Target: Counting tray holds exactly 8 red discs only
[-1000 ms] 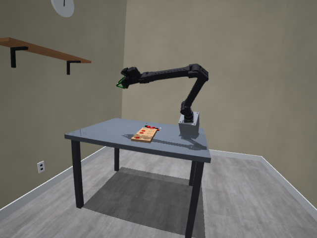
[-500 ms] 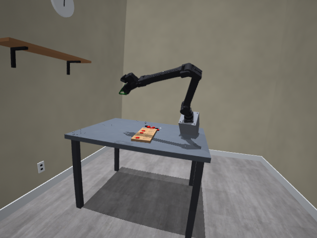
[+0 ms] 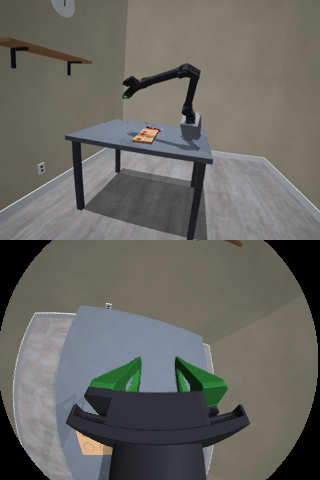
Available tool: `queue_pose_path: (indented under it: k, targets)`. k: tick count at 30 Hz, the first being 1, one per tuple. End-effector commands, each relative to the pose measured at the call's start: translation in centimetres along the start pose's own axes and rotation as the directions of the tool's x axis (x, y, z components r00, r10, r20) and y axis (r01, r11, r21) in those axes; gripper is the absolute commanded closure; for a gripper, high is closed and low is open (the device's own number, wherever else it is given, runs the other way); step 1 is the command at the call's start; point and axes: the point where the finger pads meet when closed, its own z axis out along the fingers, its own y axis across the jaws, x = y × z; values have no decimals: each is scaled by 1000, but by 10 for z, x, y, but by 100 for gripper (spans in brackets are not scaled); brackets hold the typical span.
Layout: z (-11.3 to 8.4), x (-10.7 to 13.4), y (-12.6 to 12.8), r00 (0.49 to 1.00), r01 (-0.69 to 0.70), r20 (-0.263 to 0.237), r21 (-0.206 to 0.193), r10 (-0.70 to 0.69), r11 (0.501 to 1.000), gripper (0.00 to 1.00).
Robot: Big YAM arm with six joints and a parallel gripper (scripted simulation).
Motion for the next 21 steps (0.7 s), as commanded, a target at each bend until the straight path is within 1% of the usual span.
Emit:
queue_pose_path:
  k: [1, 3, 4, 5, 7, 8, 10, 11, 13, 14, 16, 17, 19, 20, 21]
  targets:
    - [13, 23, -34, 994, -84, -69, 47, 87, 995, 54]
    - [12, 7, -31, 996, -78, -44, 41, 80, 996, 54]
    - [13, 7, -24, 996, -73, -47, 32, 74, 997, 54]
    - [29, 58, -56, 971, -166, -165, 68, 175, 984, 54]
    - [29, 58, -56, 971, -166, -165, 68, 175, 984, 54]
    - [29, 41, -53, 976, -160, -139, 59, 167, 985, 54]
    - [32, 42, -33, 978, -142, -148, 30, 145, 989, 54]
    - [40, 94, -76, 930, -249, -252, 98, 266, 963, 54]
    - [40, 90, -76, 932, -248, -247, 96, 265, 964, 54]
    - [41, 83, -75, 936, -246, -237, 92, 261, 965, 54]
    - [42, 83, -70, 937, -241, -239, 86, 255, 967, 54]
    - [48, 129, -95, 874, -330, -329, 137, 357, 934, 54]
    - [48, 129, -95, 874, -330, -329, 137, 357, 934, 54]
    - [49, 119, -94, 881, -327, -317, 131, 353, 936, 54]
    - [53, 117, -79, 886, -313, -324, 109, 332, 943, 54]
